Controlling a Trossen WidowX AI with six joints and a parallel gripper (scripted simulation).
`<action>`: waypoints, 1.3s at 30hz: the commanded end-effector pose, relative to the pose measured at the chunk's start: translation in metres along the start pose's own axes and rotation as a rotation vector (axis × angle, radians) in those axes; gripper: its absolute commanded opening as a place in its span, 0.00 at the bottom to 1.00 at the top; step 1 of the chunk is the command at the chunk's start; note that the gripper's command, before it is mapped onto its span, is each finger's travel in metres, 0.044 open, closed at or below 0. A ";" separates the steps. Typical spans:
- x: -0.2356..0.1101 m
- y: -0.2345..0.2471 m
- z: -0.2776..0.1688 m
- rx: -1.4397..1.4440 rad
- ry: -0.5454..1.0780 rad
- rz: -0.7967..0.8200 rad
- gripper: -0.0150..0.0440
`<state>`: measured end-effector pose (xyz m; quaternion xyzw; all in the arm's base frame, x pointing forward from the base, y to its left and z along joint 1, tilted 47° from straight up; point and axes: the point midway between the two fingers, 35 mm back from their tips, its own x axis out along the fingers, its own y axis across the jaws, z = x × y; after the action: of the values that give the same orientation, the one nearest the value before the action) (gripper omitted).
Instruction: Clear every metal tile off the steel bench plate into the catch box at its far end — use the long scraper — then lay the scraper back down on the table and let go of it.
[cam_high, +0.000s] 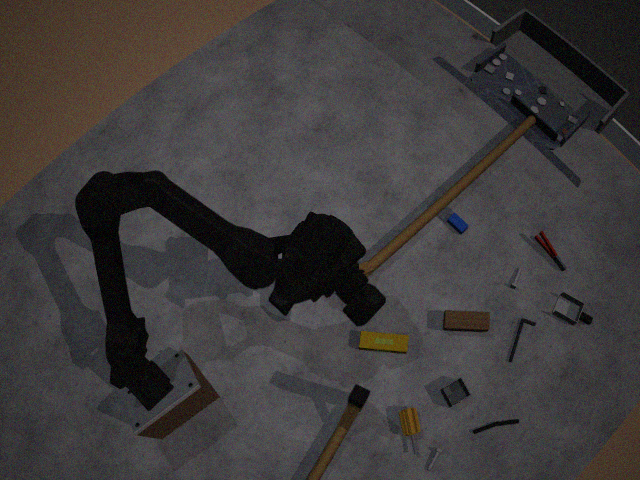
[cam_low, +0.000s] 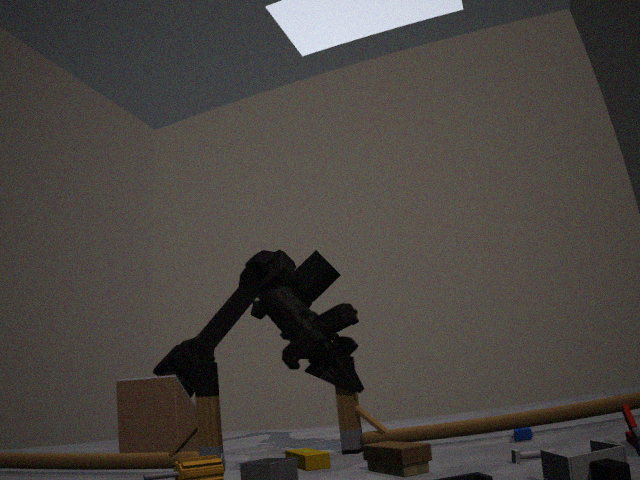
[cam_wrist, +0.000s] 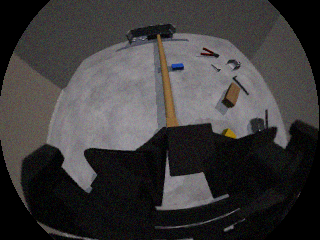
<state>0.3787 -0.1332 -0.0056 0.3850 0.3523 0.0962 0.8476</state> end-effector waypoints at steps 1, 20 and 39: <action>0.002 -0.003 0.008 -0.002 -0.010 -0.004 0.25; 0.012 -0.006 0.024 -0.003 -0.010 -0.005 0.25; 0.025 -0.007 0.043 -0.003 -0.010 -0.005 0.25</action>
<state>0.4187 -0.1467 -0.0076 0.3846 0.3537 0.0968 0.8471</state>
